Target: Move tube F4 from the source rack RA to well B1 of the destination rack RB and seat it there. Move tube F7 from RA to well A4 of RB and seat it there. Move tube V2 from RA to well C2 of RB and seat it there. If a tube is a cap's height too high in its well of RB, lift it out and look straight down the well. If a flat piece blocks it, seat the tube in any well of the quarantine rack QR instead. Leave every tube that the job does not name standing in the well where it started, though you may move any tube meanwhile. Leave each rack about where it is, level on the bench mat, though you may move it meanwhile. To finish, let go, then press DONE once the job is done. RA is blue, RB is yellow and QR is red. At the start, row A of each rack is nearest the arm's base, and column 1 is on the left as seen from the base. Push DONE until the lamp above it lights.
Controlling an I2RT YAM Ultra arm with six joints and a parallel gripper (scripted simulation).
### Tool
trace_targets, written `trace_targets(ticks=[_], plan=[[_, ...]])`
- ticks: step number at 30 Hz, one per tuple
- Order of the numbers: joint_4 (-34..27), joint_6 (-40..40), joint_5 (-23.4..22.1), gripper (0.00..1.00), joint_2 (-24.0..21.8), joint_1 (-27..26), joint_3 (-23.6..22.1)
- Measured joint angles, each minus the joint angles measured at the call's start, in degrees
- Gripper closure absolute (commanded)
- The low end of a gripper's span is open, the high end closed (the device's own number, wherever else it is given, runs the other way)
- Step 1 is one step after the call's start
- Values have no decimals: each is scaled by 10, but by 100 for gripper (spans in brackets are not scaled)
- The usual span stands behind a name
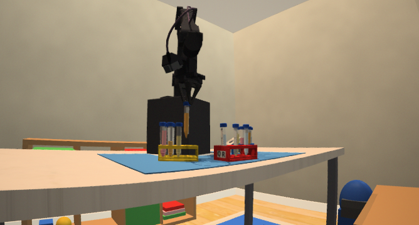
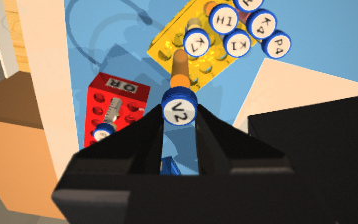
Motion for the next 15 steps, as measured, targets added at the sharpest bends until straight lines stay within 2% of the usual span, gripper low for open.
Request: trace_targets(ticks=[15], plan=[[3, -1, 0, 100, 11, -2, 4]])
